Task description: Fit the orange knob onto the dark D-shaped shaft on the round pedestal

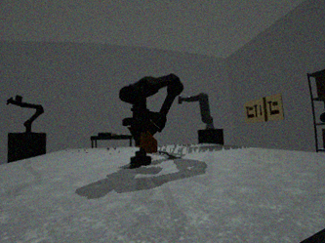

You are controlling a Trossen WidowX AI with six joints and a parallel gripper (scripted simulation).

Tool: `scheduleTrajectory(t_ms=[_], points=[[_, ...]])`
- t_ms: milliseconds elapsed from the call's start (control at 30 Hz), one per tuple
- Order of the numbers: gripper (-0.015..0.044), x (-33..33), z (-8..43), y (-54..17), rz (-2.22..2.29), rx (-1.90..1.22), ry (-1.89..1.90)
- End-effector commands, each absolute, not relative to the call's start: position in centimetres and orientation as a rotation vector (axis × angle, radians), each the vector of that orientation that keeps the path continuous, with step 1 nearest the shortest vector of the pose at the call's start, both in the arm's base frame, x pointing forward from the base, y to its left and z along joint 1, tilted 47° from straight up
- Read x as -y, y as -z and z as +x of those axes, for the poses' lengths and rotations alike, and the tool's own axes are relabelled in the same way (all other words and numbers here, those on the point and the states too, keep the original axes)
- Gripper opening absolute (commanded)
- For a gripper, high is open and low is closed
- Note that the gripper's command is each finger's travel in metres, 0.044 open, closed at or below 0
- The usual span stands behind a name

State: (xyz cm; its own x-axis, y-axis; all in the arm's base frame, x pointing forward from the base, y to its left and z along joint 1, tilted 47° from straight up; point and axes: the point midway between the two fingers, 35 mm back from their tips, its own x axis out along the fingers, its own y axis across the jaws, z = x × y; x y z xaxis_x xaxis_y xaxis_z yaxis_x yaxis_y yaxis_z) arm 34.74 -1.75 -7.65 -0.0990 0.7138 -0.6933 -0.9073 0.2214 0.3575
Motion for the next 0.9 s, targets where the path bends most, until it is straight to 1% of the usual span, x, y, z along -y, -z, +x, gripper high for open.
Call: scheduleTrajectory(t_ms=[0, 867], points=[[0.0, 1.62, 34.72, 7.69, -0.262, -0.937, -1.388], [0.0, 1.46, 34.38, 7.61, -0.262, -0.937, -1.388]])
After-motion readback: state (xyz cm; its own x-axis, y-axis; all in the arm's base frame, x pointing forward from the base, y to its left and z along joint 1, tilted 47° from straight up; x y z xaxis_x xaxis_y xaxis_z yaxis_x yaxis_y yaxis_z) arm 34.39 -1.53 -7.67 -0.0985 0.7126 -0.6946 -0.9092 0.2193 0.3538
